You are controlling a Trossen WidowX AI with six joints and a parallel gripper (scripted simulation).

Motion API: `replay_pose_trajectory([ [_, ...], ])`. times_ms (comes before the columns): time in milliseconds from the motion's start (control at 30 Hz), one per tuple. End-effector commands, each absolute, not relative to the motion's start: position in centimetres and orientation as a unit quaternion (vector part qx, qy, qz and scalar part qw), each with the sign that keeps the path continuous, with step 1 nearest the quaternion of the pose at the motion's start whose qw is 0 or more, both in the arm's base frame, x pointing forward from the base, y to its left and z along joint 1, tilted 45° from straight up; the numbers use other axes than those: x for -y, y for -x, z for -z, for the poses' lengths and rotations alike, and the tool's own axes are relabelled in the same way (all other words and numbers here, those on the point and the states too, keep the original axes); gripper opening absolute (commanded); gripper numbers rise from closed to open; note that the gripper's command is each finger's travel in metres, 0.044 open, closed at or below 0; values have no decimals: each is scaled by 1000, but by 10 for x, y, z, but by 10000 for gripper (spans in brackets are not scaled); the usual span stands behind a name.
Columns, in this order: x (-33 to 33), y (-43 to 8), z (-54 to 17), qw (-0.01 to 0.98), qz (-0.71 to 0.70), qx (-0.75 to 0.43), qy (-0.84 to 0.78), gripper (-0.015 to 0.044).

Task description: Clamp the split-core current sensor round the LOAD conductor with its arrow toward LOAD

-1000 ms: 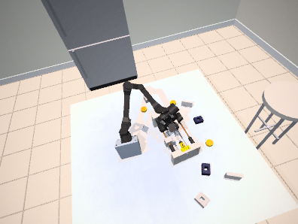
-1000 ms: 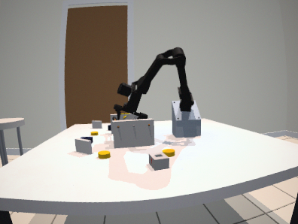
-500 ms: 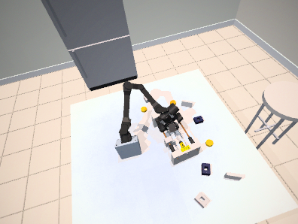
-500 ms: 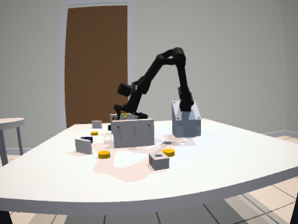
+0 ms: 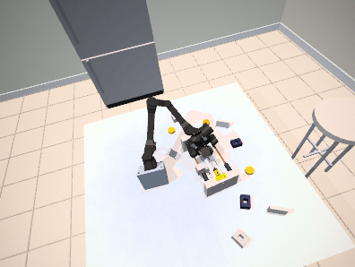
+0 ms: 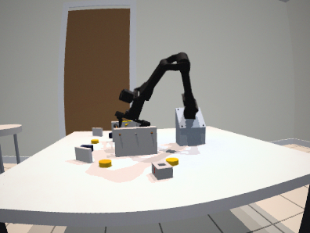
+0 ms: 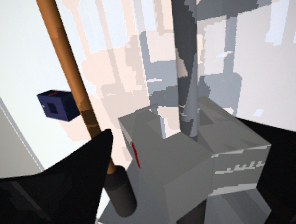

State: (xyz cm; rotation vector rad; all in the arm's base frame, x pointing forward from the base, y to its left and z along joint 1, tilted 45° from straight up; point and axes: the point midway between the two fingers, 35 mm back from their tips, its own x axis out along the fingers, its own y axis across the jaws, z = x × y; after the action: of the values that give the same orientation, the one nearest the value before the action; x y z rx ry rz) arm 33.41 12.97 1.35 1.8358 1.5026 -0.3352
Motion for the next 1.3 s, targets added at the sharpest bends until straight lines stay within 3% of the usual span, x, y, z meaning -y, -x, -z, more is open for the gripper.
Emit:
replay_pose_trajectory([
  [0, -131, -340, -16, 372, 125, -578, -715, 440],
  [1033, -131, -340, -16, 372, 125, -578, -715, 440],
  [1267, -130, -334, -13, 364, 130, -584, -714, 391],
])
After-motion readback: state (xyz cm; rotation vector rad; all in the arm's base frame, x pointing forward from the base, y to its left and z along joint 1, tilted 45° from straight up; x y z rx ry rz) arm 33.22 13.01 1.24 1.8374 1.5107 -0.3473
